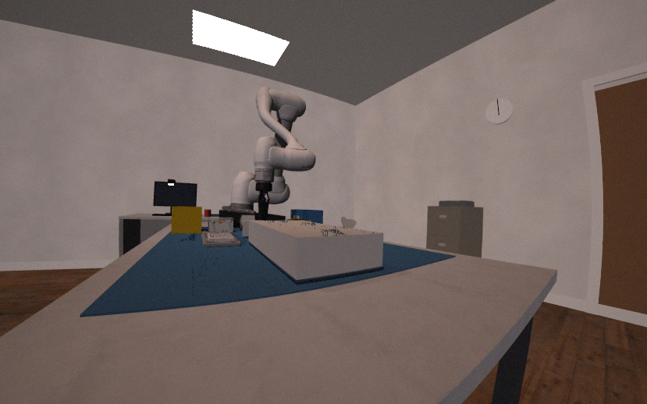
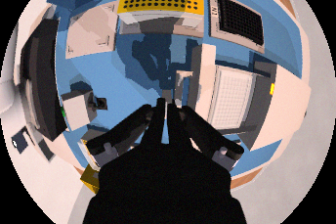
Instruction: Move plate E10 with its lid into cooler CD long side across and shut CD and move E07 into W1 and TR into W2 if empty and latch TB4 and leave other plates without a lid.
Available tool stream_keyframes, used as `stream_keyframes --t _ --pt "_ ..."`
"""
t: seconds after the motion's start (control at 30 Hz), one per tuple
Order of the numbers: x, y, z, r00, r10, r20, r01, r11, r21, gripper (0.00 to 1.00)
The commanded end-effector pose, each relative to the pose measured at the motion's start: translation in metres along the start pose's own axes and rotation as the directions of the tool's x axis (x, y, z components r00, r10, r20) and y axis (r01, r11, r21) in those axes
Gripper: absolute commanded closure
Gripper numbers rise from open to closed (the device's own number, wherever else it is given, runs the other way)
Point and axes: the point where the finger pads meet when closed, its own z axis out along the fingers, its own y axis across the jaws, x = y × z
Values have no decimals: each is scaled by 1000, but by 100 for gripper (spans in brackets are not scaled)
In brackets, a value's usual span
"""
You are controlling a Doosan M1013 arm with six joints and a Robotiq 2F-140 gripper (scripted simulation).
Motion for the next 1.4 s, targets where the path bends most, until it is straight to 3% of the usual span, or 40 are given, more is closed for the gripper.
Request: stream_keyframes --t 0.0,1.37 --pt "0 3 0 1000 0 0 0 1000 0 100" --pt "0 50 0 1000 0 0 0 1000 0 100"
